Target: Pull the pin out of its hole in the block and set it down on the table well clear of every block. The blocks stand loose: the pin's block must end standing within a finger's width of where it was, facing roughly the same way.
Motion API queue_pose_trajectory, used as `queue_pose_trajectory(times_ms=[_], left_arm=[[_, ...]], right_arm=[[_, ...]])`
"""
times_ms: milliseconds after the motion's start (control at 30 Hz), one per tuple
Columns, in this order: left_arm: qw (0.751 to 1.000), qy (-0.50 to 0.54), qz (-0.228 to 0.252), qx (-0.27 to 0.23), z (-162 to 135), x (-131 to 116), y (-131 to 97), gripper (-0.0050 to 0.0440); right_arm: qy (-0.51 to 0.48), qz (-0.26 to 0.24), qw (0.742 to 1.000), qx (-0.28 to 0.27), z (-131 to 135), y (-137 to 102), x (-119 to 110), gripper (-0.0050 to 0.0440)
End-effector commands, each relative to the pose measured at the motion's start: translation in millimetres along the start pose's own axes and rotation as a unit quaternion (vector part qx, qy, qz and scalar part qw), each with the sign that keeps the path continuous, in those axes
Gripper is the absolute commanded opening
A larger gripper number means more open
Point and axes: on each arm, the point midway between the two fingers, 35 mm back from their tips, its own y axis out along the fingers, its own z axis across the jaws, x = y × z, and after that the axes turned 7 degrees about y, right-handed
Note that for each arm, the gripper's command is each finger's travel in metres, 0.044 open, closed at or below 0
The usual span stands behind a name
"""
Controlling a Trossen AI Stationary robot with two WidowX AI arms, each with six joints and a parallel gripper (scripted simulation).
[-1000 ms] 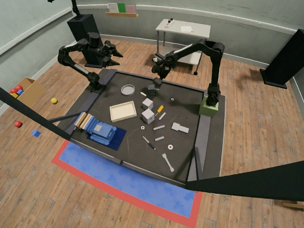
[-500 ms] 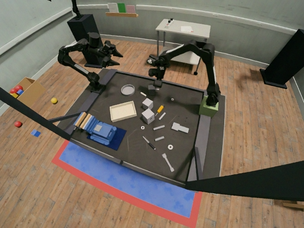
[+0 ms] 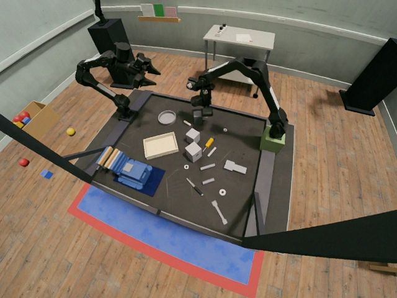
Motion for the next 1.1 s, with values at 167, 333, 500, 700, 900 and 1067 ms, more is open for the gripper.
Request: queue_pose_trajectory(times_ms=[167, 333, 500, 700, 900, 1067], left_arm=[[1.000, 0.001, -0.011, 0.000, 0.2, 6.4, -4.3, 0.0400], [1.000, 0.001, -0.011, 0.000, 0.2, 6.4, -4.3, 0.0400], [1.000, 0.001, -0.011, 0.000, 0.2, 6.4, -4.3, 0.0400], [1.000, 0.001, -0.011, 0.000, 0.2, 6.4, -4.3, 0.0400], [1.000, 0.001, -0.011, 0.000, 0.2, 6.4, -4.3, 0.0400], [1.000, 0.001, -0.011, 0.000, 0.2, 6.4, -4.3, 0.0400]], right_arm=[[-0.008, -0.007, 1.000, -0.004, -1.2, 24.9, 5.3, 0.0130], [-0.006, -0.013, 1.000, -0.007, -3.9, 28.1, 12.8, 0.0096], [-0.005, -0.015, 1.000, -0.007, -4.0, 26.2, 11.2, 0.0098], [-0.005, -0.015, 1.000, -0.007, -4.0, 26.2, 11.2, 0.0098], [-0.005, -0.015, 1.000, -0.007, -4.0, 26.2, 11.2, 0.0064], [-0.005, -0.015, 1.000, -0.007, -4.1, 26.2, 11.1, 0.0030]])
